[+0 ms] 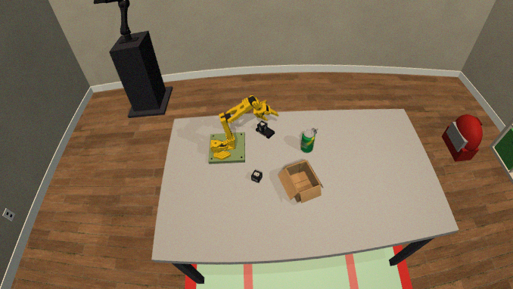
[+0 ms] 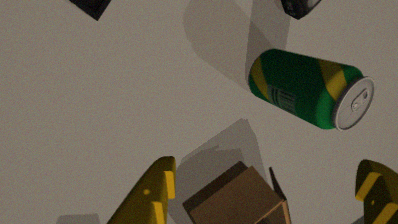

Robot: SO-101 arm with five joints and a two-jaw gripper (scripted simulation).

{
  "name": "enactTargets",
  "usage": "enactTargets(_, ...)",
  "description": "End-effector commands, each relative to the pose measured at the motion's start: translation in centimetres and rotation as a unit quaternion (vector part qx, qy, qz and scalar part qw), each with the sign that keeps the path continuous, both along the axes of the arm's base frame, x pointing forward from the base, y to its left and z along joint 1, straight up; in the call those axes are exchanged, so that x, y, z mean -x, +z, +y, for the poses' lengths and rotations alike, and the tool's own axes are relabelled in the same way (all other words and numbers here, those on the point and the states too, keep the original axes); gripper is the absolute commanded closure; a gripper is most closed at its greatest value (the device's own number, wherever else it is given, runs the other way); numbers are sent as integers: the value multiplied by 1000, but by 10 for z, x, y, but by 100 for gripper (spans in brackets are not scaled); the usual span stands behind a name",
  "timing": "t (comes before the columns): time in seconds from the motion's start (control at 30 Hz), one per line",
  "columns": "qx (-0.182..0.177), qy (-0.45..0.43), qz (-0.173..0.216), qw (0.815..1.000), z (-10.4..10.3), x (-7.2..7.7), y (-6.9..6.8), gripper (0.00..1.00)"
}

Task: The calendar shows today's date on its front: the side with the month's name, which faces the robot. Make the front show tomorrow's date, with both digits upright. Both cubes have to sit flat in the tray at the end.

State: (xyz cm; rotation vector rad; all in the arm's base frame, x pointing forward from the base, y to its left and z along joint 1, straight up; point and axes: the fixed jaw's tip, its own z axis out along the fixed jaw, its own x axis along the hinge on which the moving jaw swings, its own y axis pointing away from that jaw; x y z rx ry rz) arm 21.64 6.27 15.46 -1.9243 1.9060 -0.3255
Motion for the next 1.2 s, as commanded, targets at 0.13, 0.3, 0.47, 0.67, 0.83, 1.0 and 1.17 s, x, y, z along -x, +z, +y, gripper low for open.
enactTargets(0.13,-50,-186,0,981,-40,-8,-2,65)
enactTargets(0.3,-81,-304,2,949,-67,-8,-4,65)
enactTargets(0.47,-106,-395,1,912,-88,-5,-6,65)
enactTargets(0.67,-141,-516,-7,845,-117,0,-9,65)
enactTargets(0.83,-171,-614,-17,770,-143,9,-11,65)
enactTargets(1.0,-199,-701,-33,684,-168,19,-13,65)
enactTargets(1.17,-218,-758,-48,613,-188,27,-14,65)
